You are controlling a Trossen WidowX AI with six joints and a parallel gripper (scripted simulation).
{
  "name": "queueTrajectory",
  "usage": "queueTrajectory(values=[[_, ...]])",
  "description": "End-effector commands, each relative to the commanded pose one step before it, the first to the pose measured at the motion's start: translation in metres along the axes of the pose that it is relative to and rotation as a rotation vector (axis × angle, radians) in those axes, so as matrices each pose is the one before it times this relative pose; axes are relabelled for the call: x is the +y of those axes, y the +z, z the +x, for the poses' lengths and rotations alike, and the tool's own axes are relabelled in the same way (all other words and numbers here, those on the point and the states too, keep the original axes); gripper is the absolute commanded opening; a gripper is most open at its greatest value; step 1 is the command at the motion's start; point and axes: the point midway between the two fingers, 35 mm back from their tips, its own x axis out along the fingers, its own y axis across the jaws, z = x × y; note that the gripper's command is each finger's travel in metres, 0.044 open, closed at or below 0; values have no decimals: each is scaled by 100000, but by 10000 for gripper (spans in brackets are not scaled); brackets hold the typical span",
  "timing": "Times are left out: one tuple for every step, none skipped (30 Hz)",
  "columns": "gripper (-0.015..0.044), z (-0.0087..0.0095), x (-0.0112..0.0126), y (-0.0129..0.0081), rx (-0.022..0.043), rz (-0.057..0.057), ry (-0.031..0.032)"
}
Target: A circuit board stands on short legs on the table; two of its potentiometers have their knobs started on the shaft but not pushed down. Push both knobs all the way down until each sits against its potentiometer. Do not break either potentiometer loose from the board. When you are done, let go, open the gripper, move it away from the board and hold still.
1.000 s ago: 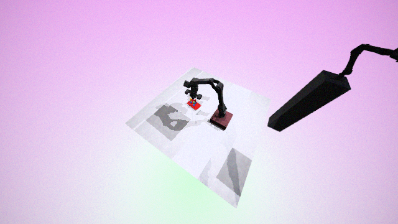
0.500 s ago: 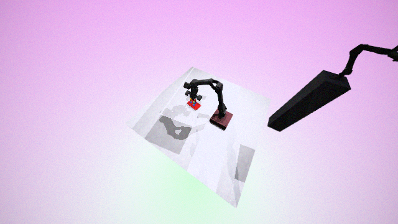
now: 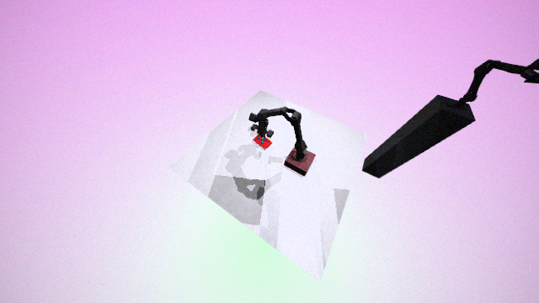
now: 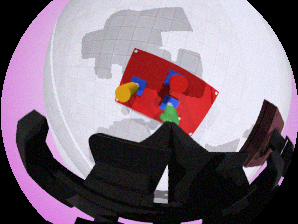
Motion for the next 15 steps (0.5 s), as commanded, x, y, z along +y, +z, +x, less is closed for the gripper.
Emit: queueTrajectory(values=[[0, 388, -203, 44, -248, 431, -1003], [0, 0, 0, 0, 0, 0, 0], [0, 0, 0, 0, 0, 0, 0], [0, 0, 0, 0, 0, 0, 0], [0, 0, 0, 0, 0, 0, 0], [0, -26, 0, 0, 0, 0, 0], [0, -52, 0, 0, 0, 0, 0], [0, -54, 0, 0, 0, 0, 0], [0, 5, 0, 0, 0, 0, 0], [0, 15, 0, 0, 0, 0, 0], [0, 24, 0, 0, 0, 0, 0], [0, 27, 0, 0, 0, 0, 0], [0, 27, 0, 0, 0, 0, 0], [0, 27, 0, 0, 0, 0, 0], [0, 27, 0, 0, 0, 0, 0]])
